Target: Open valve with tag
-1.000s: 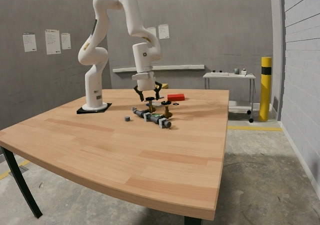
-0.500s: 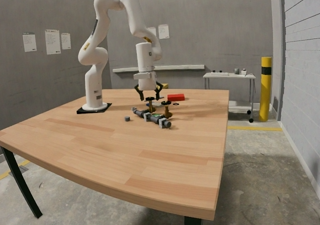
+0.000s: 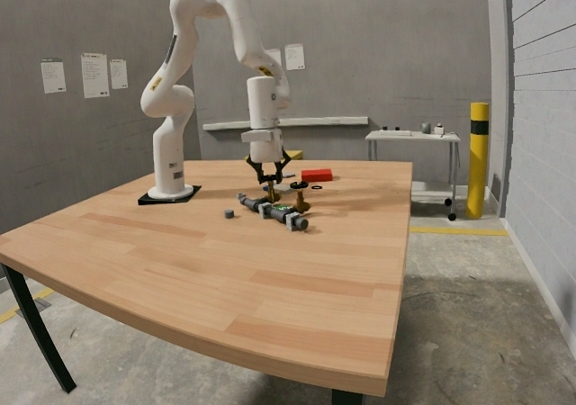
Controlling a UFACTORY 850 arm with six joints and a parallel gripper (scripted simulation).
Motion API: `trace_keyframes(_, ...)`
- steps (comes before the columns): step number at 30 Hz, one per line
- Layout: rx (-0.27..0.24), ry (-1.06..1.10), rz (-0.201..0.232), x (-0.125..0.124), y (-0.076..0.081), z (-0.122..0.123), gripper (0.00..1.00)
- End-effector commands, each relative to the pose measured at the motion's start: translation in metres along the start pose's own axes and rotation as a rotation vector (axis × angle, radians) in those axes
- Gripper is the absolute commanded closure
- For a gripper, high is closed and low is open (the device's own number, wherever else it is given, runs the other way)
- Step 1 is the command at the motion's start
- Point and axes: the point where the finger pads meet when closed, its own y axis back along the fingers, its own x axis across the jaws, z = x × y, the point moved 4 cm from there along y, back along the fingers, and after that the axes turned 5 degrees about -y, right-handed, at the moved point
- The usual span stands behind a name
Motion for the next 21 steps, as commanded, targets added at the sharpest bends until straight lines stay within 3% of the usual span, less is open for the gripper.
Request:
trace_keyframes(1,0.001,0.0,-0.002,-0.001,0.0006,0.0,1.0)
trace_keyframes(21,0.001,0.017,-0.002,-0.001,0.0006,0.0,1.0)
